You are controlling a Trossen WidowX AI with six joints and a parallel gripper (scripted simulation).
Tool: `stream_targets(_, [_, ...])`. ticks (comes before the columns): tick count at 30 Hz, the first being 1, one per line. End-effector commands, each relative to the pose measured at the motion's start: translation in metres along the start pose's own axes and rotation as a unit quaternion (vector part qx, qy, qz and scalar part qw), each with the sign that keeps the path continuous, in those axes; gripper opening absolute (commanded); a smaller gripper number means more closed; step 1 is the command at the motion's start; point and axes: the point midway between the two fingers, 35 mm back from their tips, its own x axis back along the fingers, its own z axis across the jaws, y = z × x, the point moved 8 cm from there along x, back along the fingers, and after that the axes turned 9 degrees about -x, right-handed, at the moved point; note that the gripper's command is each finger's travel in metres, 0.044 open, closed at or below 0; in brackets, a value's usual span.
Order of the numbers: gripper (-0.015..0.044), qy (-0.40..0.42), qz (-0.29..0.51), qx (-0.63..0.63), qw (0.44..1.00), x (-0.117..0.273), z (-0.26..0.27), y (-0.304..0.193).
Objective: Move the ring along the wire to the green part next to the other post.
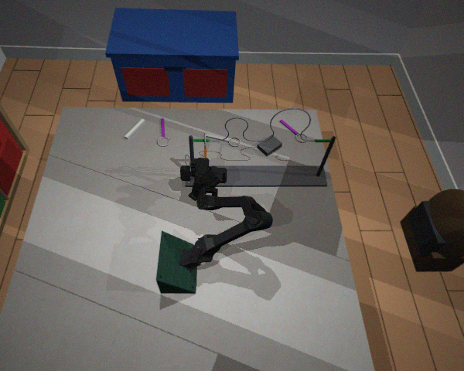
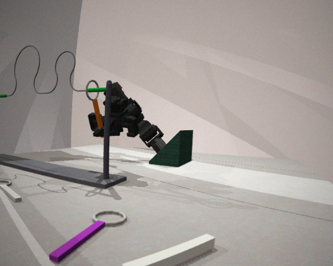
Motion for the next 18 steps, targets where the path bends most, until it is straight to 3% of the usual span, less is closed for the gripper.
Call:
stream_targets(1, [-0.015, -0.001, 0.001, -0.001, 1.0, -0.001, 0.001, -0.003])
stream_targets(18, [-0.015, -0.001, 0.001, -0.001, 1.0, -0.007, 0.0, -0.018])
